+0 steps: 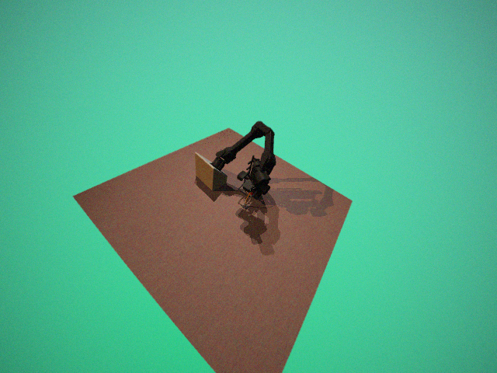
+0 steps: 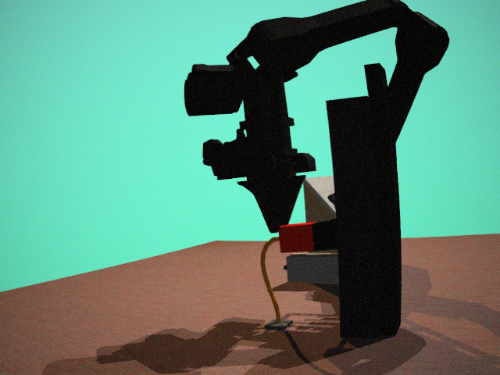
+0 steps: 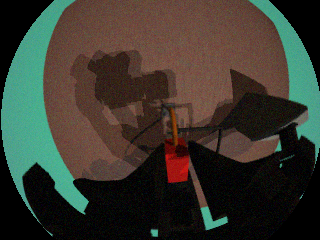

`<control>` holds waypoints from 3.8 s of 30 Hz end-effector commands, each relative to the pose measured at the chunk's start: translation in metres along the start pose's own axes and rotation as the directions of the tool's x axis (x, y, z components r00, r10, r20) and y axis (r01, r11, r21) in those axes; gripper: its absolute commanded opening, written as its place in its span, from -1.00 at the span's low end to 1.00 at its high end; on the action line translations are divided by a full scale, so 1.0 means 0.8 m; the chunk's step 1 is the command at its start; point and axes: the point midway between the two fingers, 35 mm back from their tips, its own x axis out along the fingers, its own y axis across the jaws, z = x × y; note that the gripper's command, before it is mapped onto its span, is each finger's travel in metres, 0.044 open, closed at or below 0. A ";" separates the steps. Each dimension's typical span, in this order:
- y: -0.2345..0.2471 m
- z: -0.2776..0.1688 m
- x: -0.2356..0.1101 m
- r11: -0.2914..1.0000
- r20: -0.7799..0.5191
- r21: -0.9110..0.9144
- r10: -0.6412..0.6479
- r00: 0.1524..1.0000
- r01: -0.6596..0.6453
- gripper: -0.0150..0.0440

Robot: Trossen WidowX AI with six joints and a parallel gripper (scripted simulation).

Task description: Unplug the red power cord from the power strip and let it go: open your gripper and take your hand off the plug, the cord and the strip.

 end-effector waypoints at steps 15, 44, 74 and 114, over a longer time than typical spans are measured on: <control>-0.003 0.021 -0.007 1.000 0.027 0.021 0.005 1.000 -0.006 0.05; -0.002 -0.018 -0.014 1.000 0.023 0.021 0.005 1.000 -0.006 0.05; -0.002 -0.028 -0.001 1.000 0.026 0.016 0.004 1.000 -0.004 -0.40; -0.001 0.018 -0.004 1.000 0.023 0.020 0.006 1.000 -0.006 0.40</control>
